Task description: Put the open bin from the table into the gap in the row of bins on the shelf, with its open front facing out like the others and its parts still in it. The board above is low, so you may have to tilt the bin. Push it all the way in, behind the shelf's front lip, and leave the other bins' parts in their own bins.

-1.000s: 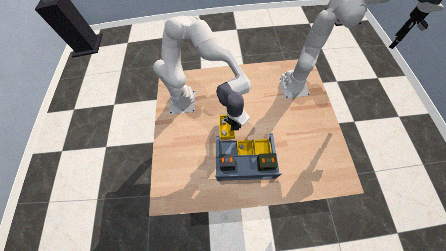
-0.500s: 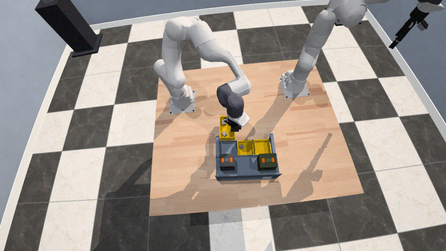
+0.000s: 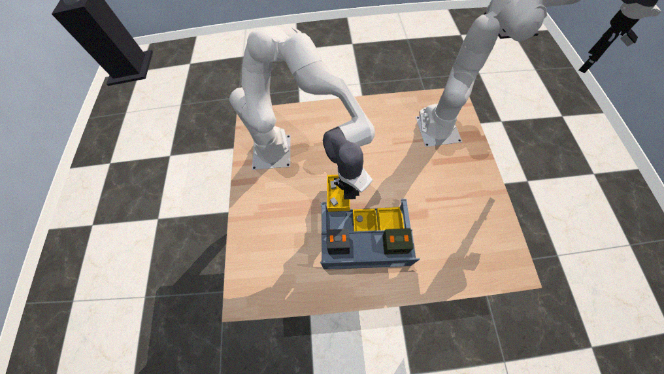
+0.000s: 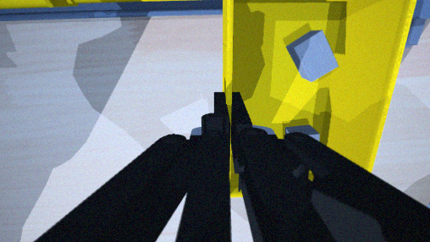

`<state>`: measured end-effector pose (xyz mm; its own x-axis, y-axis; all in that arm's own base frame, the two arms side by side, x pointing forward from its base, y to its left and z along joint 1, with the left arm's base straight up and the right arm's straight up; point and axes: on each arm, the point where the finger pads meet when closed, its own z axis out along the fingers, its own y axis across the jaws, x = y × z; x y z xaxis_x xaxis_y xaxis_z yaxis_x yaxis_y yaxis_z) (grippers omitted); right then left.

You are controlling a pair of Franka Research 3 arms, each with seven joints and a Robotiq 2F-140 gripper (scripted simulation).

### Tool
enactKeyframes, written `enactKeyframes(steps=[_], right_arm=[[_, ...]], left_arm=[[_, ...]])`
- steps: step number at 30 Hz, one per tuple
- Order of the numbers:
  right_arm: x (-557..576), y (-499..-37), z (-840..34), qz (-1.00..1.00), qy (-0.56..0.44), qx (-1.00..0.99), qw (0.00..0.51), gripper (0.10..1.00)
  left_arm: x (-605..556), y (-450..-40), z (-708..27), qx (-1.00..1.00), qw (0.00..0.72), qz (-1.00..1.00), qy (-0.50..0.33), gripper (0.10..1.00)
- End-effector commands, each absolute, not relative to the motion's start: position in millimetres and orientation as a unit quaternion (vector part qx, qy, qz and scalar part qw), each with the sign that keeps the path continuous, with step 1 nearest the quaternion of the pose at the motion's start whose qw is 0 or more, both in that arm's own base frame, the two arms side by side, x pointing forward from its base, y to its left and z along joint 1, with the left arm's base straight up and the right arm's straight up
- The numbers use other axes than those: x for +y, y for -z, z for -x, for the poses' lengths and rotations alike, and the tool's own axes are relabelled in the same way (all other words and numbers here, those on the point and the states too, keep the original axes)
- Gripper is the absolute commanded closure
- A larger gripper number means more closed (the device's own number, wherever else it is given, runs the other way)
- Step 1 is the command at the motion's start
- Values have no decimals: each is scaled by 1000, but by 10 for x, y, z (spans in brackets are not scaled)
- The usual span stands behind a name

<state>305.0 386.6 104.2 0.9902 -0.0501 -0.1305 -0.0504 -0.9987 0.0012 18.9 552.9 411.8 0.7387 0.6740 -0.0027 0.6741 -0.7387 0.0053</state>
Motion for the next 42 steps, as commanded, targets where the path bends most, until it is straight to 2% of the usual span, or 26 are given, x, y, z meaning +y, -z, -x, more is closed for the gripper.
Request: enactKeyframes(steps=[1, 42], right_arm=[[3863, -1052, -3094, 998, -65, 20, 1, 999], [3842, -1045, -3535, 998, -67, 20, 0, 999]], left_arm=[[5529, -4119, -189, 361, 3, -932, 0, 98], [5529, -4119, -189, 361, 3, -932, 0, 98]])
